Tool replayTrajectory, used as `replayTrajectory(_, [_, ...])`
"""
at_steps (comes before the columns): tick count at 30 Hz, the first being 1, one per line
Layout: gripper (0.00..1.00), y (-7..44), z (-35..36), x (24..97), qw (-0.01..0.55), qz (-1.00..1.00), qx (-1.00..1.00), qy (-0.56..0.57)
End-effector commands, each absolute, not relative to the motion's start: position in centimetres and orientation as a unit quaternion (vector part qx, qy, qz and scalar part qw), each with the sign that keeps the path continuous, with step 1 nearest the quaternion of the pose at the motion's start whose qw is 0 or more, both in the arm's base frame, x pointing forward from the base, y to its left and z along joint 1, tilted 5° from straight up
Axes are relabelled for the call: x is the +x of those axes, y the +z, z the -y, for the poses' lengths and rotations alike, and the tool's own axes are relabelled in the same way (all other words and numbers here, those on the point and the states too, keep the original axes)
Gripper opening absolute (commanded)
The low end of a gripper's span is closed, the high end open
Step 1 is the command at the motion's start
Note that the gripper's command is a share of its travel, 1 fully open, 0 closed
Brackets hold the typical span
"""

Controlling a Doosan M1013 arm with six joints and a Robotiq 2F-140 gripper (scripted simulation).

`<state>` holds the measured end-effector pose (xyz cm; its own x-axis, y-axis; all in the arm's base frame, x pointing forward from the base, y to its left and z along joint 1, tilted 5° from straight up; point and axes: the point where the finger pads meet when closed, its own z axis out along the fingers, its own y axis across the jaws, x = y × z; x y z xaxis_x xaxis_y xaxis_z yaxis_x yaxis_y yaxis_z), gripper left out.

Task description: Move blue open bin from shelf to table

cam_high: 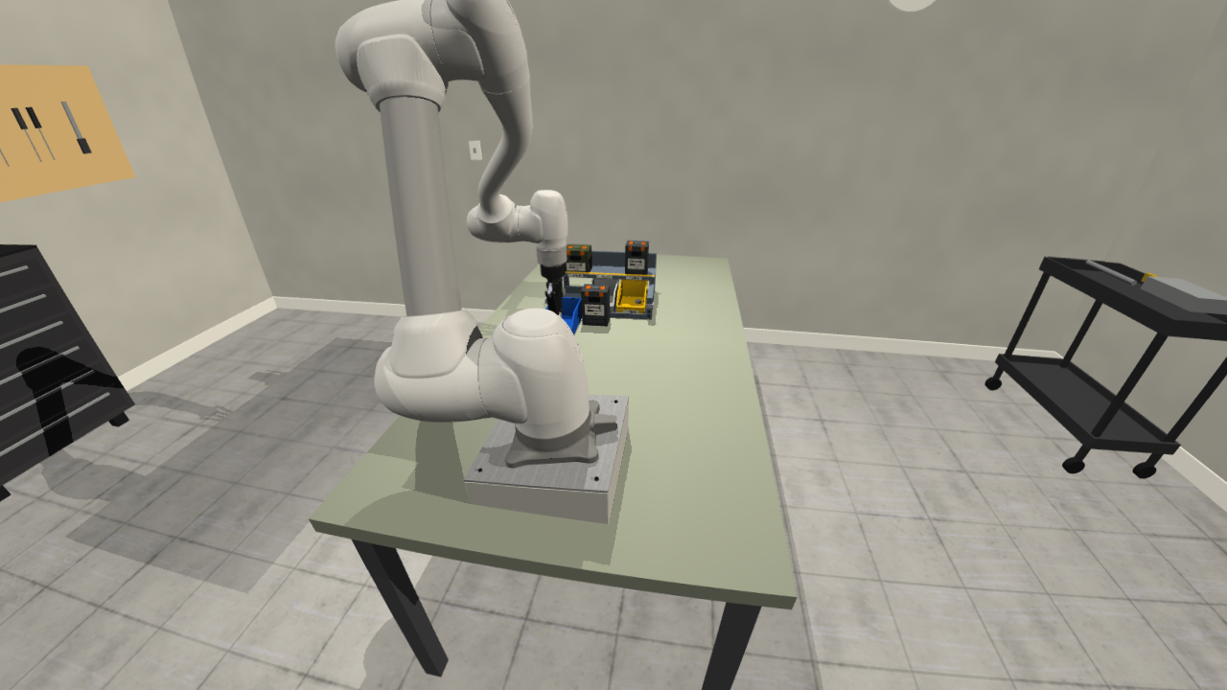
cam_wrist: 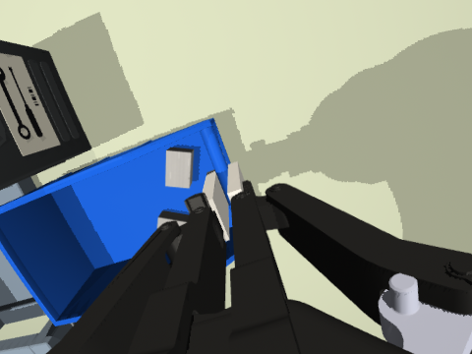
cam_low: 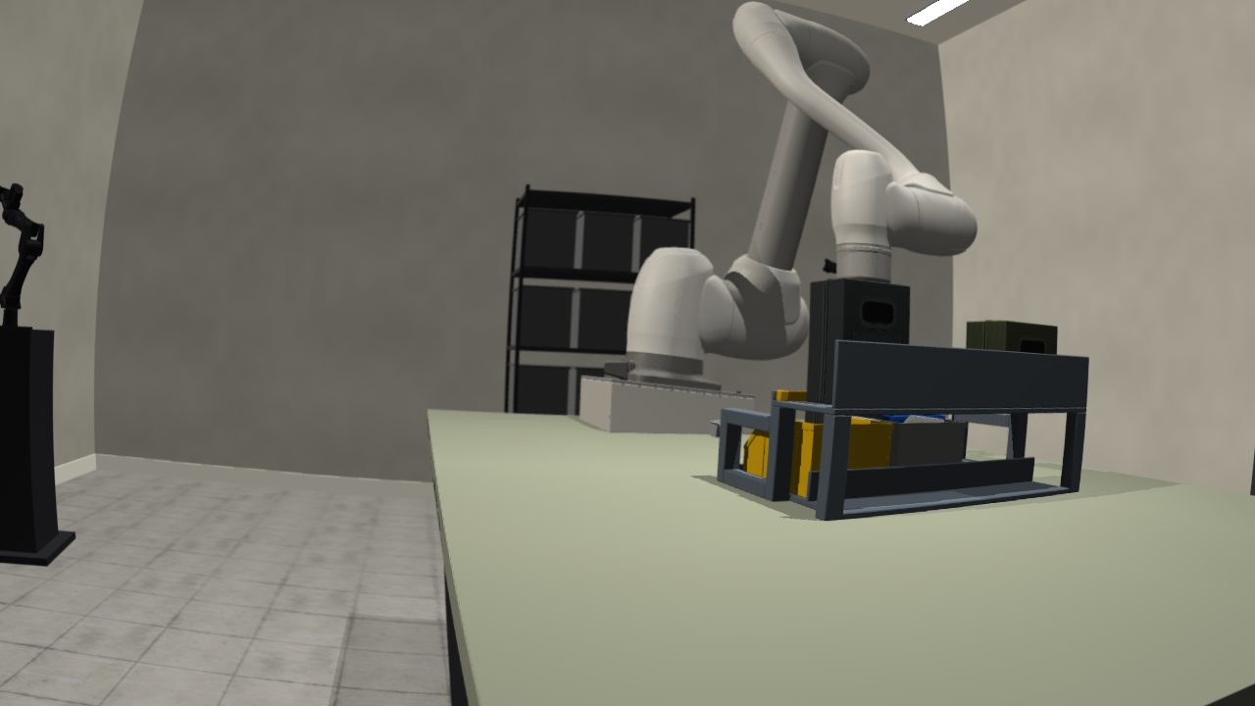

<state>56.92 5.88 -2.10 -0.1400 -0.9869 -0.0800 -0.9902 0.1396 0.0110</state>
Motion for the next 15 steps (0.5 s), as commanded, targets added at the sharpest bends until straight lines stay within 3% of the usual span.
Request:
replayTrajectory(1, [0.0, -2.33, -5.9, 56.93, 0.027, -0.754, -0.655, 0.03])
replayTrajectory(12, [0.0, -2.33, -5.9, 56.93, 0.027, -0.754, -0.655, 0.03])
replayTrajectory(13, [0.57, -2.33, -5.9, 56.93, 0.027, -0.754, -0.655, 0.03])
replayTrajectory(15, [0.57, -2.33, -5.9, 56.93, 0.027, -0.754, -0.655, 0.03])
